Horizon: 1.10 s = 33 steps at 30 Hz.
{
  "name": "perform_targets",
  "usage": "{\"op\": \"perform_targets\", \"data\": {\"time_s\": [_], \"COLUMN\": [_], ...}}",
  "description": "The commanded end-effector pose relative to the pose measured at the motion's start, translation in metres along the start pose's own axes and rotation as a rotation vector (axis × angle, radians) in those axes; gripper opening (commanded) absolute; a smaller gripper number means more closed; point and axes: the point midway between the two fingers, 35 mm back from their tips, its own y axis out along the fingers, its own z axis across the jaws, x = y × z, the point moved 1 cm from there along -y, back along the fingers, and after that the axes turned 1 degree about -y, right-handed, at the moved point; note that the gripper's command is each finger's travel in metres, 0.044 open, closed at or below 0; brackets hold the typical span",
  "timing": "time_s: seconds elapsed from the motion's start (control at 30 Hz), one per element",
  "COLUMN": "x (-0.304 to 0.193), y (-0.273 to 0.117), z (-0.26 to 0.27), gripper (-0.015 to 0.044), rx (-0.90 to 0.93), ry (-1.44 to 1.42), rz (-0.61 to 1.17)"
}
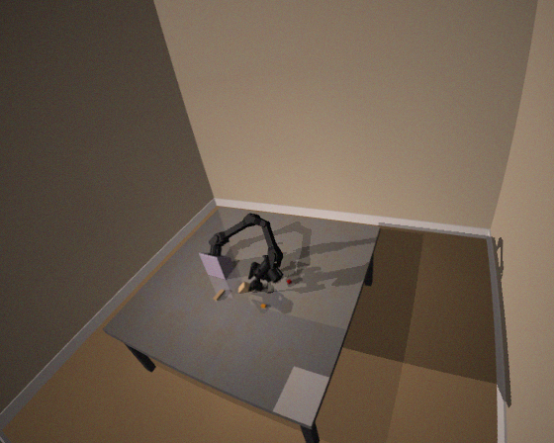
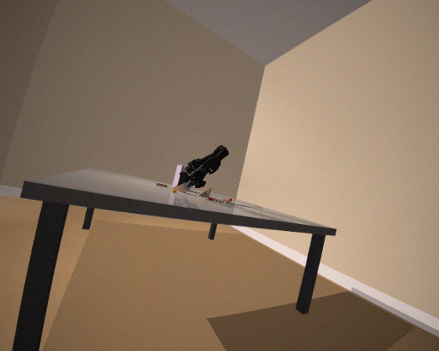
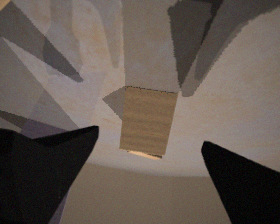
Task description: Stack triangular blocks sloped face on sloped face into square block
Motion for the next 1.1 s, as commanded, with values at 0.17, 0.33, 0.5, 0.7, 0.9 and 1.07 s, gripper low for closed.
{"op": "perform_targets", "data": {"time_s": [0.17, 0.33, 0.5, 0.7, 0.9, 1.07], "x": [-0.003, -0.002, -0.003, -0.003, -0.003, -0.007], "y": [0.039, 0.038, 0.038, 0.038, 0.038, 0.033], "z": [0.003, 0.005, 0.004, 0.004, 0.004, 0.004], "gripper": [0.044, 0.044, 0.0335, 0.0197, 0.0137, 0.0006], "rx": [0.005, 0.005, 0.004, 0.004, 0.004, 0.003], "ry": [0.004, 0.004, 0.001, 0.001, 0.001, 0.001], "rz": [-0.004, -0.004, 0.002, 0.002, 0.002, 0.002]}}
